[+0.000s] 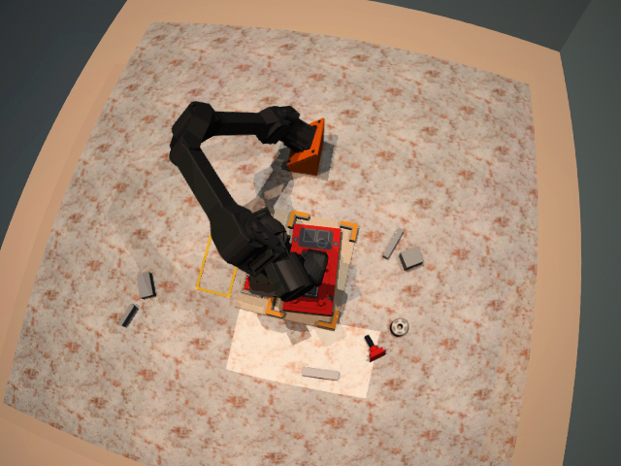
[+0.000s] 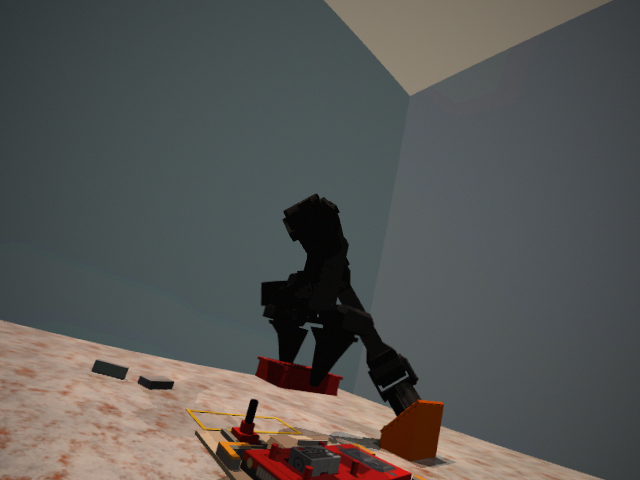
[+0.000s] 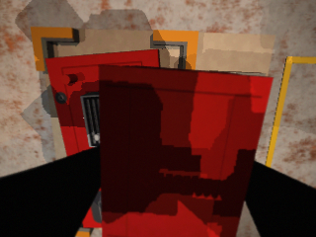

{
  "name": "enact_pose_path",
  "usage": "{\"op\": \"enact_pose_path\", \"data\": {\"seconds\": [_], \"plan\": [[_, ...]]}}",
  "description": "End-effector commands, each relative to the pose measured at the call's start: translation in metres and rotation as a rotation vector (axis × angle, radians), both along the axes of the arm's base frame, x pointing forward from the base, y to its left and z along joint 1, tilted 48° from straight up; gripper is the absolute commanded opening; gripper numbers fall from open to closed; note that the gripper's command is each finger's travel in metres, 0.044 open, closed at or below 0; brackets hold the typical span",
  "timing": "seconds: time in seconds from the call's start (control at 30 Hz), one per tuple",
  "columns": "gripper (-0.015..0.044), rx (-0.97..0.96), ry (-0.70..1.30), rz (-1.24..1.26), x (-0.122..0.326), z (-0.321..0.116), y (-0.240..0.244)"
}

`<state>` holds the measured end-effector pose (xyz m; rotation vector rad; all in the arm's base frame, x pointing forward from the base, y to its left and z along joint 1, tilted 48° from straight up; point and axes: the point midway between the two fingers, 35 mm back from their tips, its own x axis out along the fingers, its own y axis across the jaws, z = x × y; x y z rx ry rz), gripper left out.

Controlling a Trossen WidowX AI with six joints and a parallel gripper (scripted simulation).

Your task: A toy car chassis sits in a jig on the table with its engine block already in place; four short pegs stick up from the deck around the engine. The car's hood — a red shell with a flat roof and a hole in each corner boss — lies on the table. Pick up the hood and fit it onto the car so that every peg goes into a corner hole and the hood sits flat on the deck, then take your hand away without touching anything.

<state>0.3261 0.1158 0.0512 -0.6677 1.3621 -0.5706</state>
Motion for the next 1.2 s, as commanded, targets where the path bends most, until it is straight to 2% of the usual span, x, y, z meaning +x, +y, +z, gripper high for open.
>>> {"op": "enact_pose_path", "data": {"seconds": [0.0,0.53,1.17], "plan": [[0.0,-0.001,0.019,0.025,0.0,-0.009,0.011],[0.0,-0.03,0.095,0.099,-0.005,-0.046,0.04],[0.0,-0.032,0.093,0.099,0.001,-0.082,0.004]]}}
